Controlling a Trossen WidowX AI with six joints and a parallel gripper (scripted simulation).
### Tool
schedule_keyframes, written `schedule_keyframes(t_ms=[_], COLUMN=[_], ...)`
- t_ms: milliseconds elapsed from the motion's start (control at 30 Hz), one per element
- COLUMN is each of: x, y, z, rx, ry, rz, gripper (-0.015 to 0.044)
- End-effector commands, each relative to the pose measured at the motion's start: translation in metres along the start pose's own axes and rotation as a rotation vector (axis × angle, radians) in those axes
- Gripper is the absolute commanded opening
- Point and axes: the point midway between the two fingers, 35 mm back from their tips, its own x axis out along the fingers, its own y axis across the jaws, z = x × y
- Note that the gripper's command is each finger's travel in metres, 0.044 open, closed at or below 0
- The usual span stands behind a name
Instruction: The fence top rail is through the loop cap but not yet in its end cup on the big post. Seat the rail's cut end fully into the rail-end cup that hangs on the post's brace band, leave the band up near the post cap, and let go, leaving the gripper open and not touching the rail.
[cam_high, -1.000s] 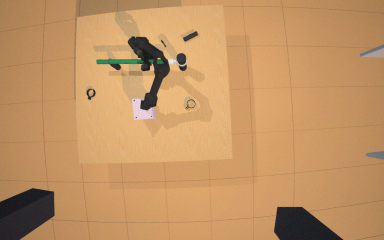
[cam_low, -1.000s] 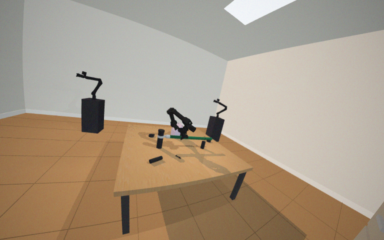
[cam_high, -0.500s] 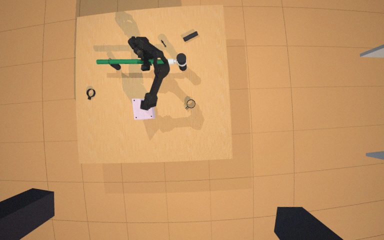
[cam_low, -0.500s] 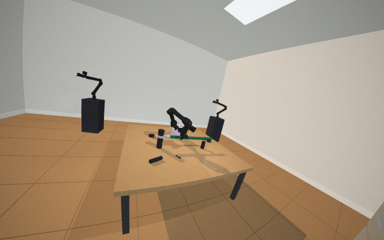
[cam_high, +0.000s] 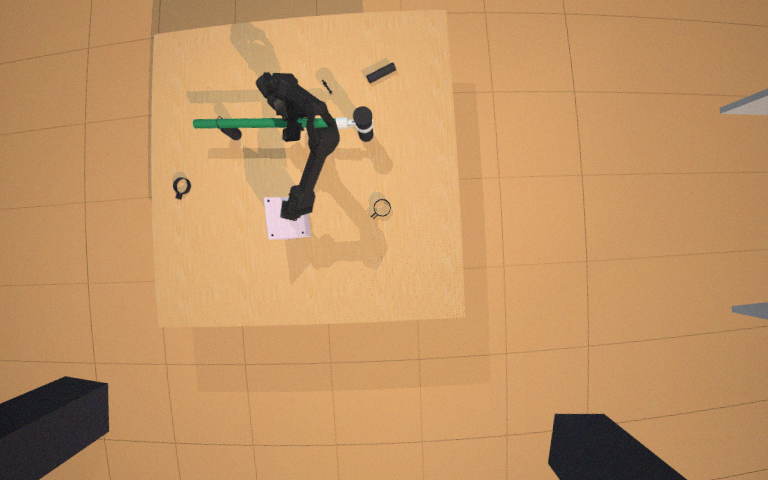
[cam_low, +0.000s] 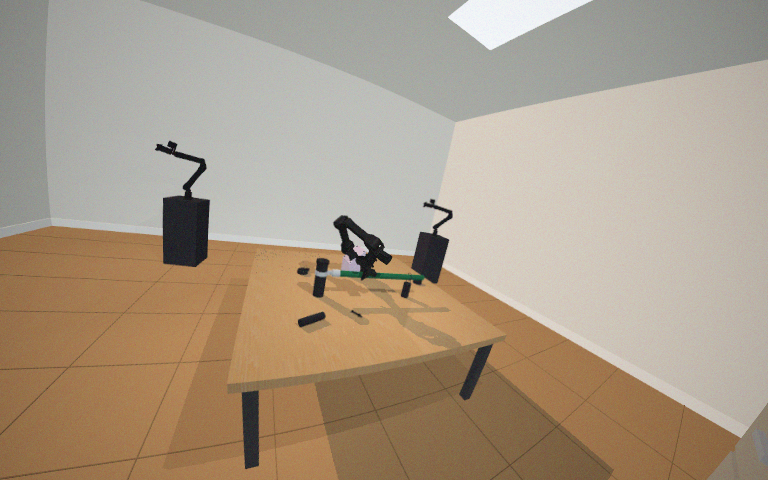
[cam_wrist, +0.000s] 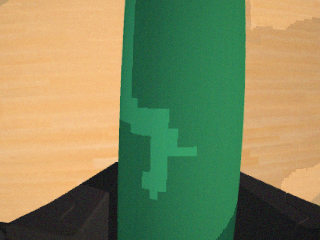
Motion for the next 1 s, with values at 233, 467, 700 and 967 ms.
schedule_keyframes(t_ms=[233, 467, 700, 967], x=[-0.0019, -0.0021, -0.0002, 0.0], y=[0.0025, 0.0029, 0.0005, 0.0006], z=[0.0041, 0.0047, 0.0011, 0.0026], rx=[-0.005, -0.005, -0.002, -0.002], ry=[-0.01, -0.01, 0.001, 0.001], rz=[0.008, 0.008, -0.003, -0.003], gripper=[0.0, 0.0, 0.0, 0.0])
